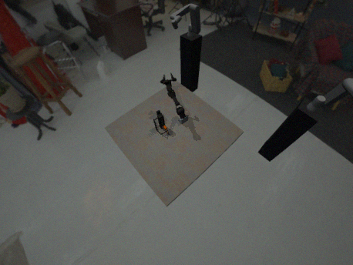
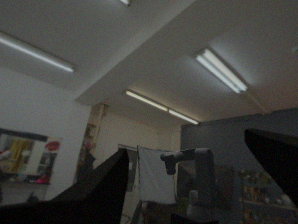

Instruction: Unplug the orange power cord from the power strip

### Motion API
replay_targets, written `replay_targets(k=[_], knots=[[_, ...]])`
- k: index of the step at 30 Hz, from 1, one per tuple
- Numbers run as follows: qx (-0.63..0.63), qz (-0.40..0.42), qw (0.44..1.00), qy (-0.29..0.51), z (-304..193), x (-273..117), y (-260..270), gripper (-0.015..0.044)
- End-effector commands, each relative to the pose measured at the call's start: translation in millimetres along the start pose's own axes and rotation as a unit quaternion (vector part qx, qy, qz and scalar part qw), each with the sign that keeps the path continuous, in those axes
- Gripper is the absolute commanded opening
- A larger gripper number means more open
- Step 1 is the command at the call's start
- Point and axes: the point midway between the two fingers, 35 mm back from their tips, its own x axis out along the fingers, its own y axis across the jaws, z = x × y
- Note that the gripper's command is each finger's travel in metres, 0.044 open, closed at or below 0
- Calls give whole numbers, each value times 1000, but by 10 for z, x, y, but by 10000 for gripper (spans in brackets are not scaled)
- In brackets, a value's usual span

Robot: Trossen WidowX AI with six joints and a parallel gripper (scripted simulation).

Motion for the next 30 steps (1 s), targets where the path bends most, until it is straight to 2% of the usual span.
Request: replay_targets(k=[1,4,9,19,30], knots=[[1,1,1000,2,-8,4,2,374],[14,11,1000,24,-129,54,41,295],[64,54,991,107,-569,182,251,164],[156,173,935,268,-1337,124,1019,160],[225,334,821,405,-1656,-456,2115,160]])
